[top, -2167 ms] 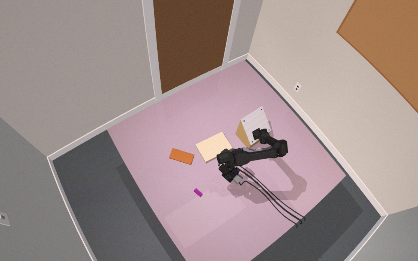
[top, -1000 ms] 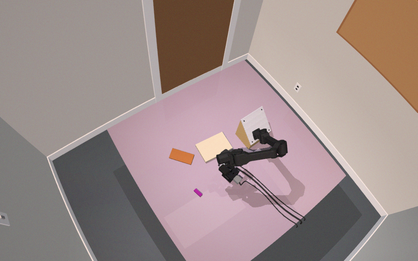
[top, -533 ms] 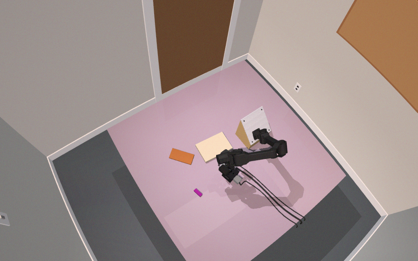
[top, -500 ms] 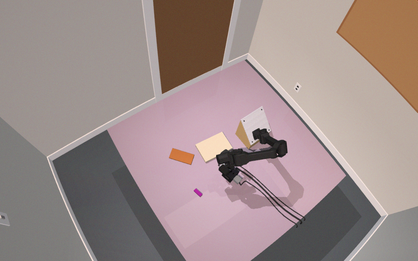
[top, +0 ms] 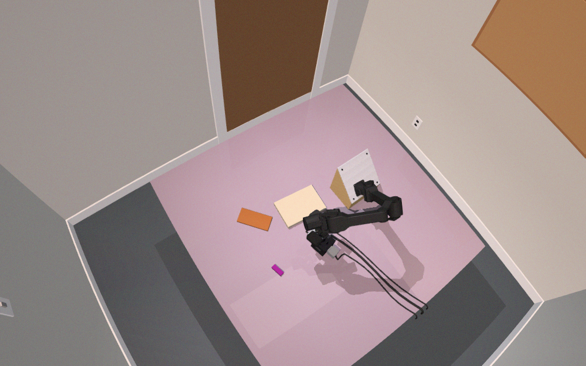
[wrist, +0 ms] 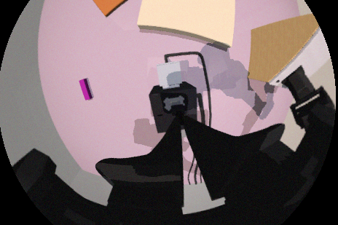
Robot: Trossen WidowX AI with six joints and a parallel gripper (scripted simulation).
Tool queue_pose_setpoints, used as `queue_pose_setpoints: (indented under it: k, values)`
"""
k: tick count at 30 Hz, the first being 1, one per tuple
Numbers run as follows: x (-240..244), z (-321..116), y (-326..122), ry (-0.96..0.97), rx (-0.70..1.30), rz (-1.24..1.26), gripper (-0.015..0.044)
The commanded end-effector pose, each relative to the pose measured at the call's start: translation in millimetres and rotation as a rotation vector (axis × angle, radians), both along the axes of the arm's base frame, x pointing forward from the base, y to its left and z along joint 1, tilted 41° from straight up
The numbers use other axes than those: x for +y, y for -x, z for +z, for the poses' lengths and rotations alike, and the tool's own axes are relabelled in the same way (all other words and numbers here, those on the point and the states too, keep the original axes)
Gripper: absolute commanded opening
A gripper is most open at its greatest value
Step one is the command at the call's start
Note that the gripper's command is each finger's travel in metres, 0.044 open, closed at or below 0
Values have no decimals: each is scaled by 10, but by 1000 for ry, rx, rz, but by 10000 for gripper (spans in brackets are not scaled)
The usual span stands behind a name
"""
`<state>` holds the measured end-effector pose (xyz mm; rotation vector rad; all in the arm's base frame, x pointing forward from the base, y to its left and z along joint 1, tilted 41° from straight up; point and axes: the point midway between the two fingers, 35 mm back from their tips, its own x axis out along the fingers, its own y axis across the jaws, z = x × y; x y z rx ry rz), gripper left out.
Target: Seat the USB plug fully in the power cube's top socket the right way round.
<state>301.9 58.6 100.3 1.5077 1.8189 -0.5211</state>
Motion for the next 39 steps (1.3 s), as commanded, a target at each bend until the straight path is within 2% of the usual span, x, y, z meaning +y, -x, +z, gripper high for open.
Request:
queue_pose_setpoints:
  k: [1, 39]
  values:
    - [10, -1, -2, -7, -3, 2, 0]
    - [55, -22, -1, -30, 0, 6, 0]
